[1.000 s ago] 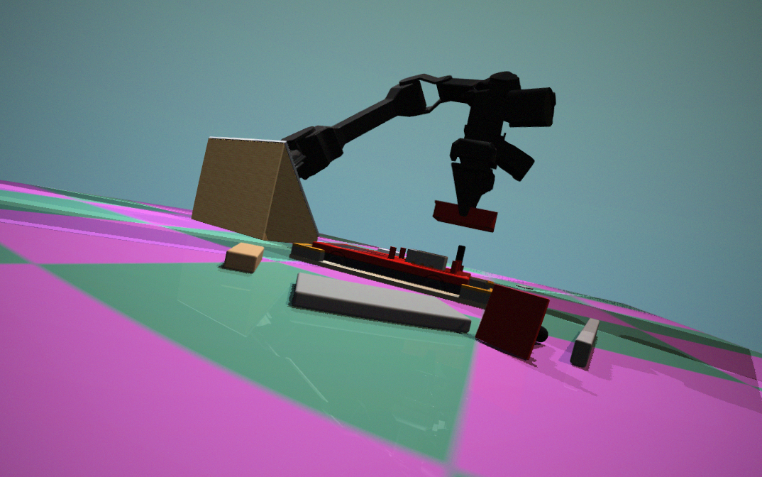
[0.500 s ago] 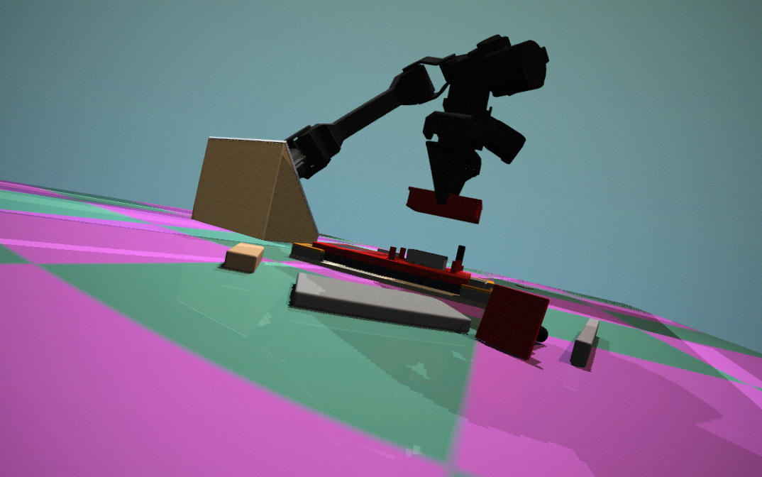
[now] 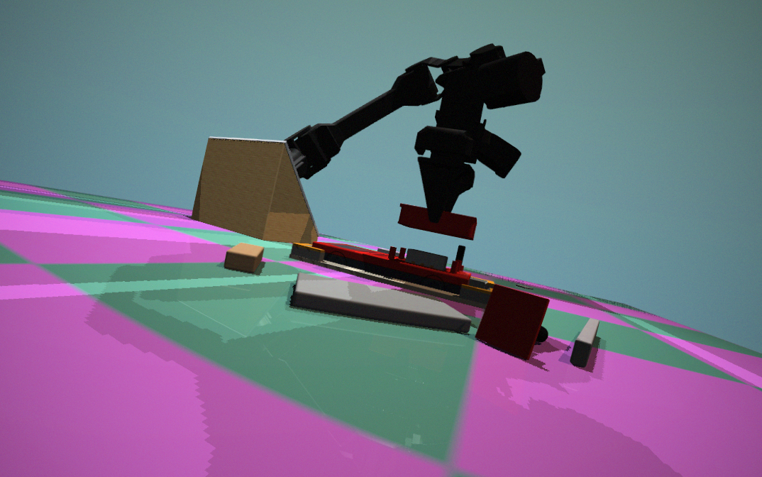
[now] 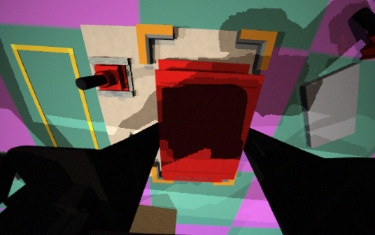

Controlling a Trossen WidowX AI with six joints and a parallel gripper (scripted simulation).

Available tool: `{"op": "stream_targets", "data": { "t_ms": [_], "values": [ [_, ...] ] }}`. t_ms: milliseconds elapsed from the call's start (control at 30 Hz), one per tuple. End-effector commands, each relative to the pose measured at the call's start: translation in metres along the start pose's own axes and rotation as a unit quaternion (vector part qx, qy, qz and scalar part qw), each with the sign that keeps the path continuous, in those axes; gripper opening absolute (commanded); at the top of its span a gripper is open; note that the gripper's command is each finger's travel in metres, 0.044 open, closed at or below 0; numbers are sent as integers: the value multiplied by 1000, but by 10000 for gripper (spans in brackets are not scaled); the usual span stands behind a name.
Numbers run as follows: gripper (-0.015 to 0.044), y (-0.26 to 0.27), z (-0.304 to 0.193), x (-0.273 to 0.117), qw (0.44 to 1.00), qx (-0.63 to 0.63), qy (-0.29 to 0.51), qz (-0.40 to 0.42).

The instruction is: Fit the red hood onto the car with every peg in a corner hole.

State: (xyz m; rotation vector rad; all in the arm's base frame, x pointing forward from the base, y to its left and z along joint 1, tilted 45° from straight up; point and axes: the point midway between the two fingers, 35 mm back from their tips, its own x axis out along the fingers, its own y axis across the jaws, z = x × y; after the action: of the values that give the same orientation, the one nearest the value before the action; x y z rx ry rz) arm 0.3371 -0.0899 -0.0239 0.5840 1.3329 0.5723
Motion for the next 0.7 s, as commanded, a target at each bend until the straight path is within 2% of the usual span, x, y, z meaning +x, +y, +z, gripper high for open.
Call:
{"op": "stream_targets", "data": {
  "t_ms": [0, 667],
  "values": [
    [0, -2, -2, 20, 1000, 5, 0, 3],
    [0, -4, -4, 23, 1000, 5, 0, 3]
  ]
}}
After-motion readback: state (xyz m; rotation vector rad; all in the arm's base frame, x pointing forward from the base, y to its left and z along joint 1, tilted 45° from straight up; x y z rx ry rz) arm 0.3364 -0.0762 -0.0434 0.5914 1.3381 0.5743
